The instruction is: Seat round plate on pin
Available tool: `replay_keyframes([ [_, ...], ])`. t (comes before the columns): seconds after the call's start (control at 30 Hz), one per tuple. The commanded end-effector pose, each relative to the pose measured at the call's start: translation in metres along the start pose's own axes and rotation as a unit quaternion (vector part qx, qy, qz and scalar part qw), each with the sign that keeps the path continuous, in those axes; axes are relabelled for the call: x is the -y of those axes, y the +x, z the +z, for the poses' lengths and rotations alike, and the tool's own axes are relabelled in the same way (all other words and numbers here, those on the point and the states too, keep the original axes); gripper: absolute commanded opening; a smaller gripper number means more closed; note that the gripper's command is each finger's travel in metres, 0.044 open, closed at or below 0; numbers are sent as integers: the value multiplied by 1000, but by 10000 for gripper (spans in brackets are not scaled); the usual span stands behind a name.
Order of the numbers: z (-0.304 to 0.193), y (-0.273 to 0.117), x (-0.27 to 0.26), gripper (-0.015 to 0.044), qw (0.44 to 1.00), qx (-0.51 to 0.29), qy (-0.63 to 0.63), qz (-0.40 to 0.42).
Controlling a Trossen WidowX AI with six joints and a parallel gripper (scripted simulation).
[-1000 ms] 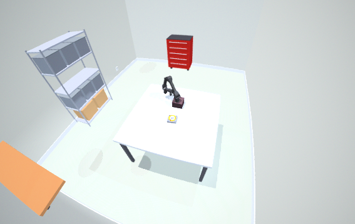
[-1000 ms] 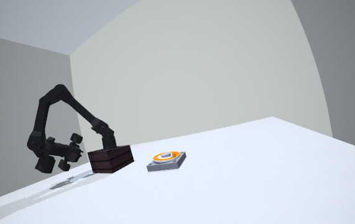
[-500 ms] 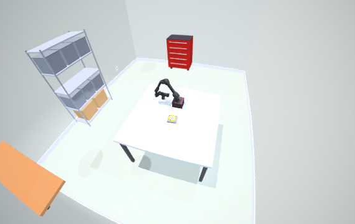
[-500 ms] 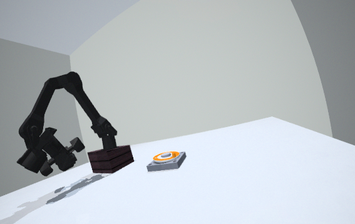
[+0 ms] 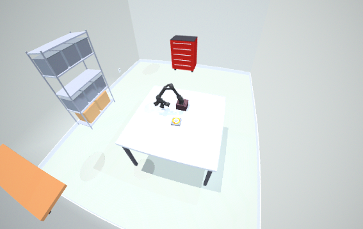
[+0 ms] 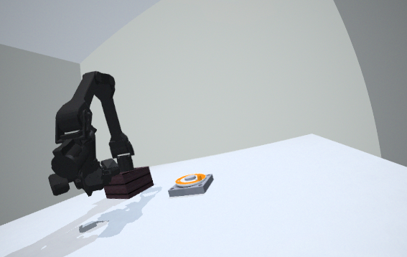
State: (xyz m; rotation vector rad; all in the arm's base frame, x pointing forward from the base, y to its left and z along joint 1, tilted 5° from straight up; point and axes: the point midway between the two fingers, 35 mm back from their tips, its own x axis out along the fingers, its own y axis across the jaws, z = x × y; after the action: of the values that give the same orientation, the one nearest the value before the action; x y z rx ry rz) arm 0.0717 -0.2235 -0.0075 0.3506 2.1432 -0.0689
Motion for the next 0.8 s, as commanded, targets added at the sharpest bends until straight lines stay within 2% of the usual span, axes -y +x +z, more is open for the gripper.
replay_keyframes([
  [0.0, 42, -31, -24, 0, 997, 53, -9, -53],
  [0.17, 80, -59, -58, 0, 990, 109, -21, -85],
  [0.33, 126, -97, -126, 0, 975, 197, -42, -93],
  [0.43, 135, -106, -148, 0, 970, 220, -49, -92],
  [0.6, 153, -132, -233, 0, 951, 290, -84, -67],
  [0.77, 155, -141, -289, 0, 941, 316, -117, -38],
])
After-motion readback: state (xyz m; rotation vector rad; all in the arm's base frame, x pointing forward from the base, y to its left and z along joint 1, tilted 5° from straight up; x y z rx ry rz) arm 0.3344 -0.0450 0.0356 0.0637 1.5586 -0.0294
